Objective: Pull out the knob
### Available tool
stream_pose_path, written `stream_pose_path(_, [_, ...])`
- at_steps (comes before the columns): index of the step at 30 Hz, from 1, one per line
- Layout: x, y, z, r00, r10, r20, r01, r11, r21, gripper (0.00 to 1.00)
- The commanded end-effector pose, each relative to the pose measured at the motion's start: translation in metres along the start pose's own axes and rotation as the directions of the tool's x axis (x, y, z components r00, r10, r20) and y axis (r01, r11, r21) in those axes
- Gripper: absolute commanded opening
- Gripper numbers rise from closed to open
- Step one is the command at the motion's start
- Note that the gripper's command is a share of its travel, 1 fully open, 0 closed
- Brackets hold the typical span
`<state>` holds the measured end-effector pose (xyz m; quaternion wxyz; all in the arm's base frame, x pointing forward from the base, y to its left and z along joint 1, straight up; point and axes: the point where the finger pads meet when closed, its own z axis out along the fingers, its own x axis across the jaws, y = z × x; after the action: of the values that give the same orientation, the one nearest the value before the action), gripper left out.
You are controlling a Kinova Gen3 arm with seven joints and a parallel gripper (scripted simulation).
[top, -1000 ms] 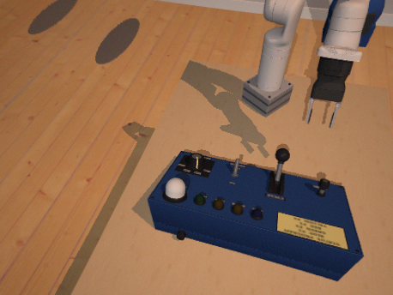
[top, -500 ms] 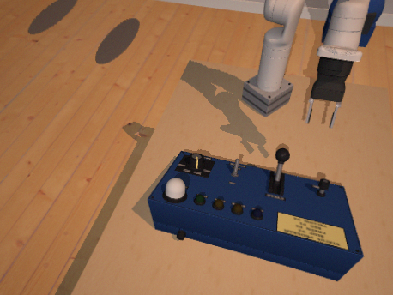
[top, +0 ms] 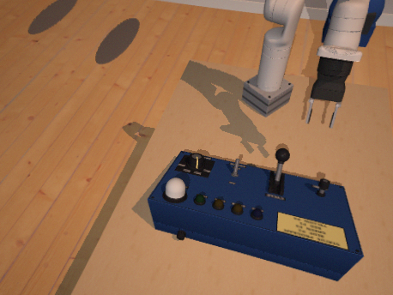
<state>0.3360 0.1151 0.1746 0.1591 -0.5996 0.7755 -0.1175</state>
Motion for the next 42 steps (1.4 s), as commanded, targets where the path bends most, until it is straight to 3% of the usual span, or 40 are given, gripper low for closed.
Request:
stream_pose_path(1, [0.000, 0.000, 0.000, 1.000, 0.000, 0.001, 0.000, 1.000, 0.001, 1.00])
stream_pose_path(27, [0.004, -0.002, 0.002, 1.000, -0.001, -0.002, 0.001, 1.000, -0.002, 1.00])
stream_pose_path(33, [0.023, -0.010, 0.009, 1.000, -0.004, -0.011, 0.004, 1.000, -0.015, 1.00])
stream_pose_path(40, [0.066, -0.024, 0.022, 1.000, -0.009, -0.021, 0.008, 0.999, -0.038, 1.00])
stream_pose_path(42, [0.066, -0.024, 0.022, 1.000, -0.009, -0.021, 0.008, 0.999, -0.038, 1.00])
